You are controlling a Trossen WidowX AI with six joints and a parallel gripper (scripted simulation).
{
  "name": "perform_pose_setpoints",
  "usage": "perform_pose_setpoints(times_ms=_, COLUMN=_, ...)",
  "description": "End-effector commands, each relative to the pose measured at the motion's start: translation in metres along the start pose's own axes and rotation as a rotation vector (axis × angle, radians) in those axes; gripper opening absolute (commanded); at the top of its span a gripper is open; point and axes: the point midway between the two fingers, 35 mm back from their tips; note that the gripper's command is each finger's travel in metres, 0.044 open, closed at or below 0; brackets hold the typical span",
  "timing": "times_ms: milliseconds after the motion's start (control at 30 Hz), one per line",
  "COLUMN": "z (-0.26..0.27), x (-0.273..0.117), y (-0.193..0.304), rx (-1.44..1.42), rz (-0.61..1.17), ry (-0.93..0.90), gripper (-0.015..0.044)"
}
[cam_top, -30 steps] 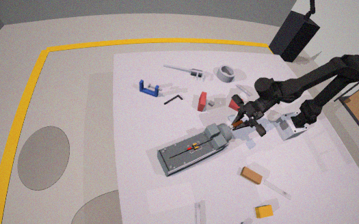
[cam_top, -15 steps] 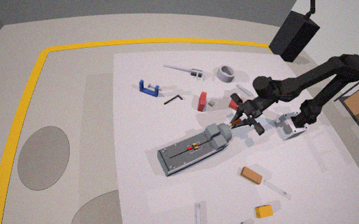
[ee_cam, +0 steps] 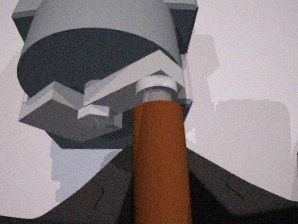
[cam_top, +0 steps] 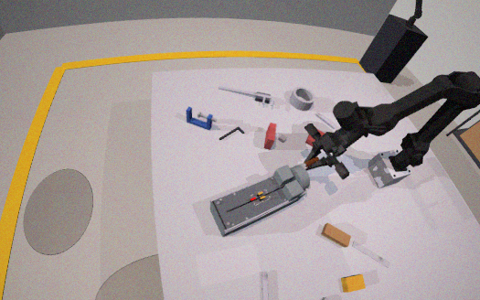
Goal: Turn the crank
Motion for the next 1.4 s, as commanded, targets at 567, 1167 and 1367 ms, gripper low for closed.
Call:
perform_pose_setpoints(times_ms=567, z=-0.011, x=0.023, y=0.022, rx=-0.001, rz=0.002, ry=0.009, gripper=0.0000)
perform_pose_setpoints(times_ms=1167, z=-0.002, x=0.033, y=0.034, rx=0.000, rz=0.002, ry=0.008, gripper=0.0000)
perform_pose_setpoints(times_ms=1367, z=0.001, x=0.035, y=0.037, rx=0.000, rz=0.002, ry=0.008, gripper=0.0000)
Point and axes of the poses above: the point midway between the two fingers, 35 mm back from their tips, its own x axis out along the fingers, its own z axis across the jaws, y = z × x, and after that the axes turned 14 degrees about x, right-handed
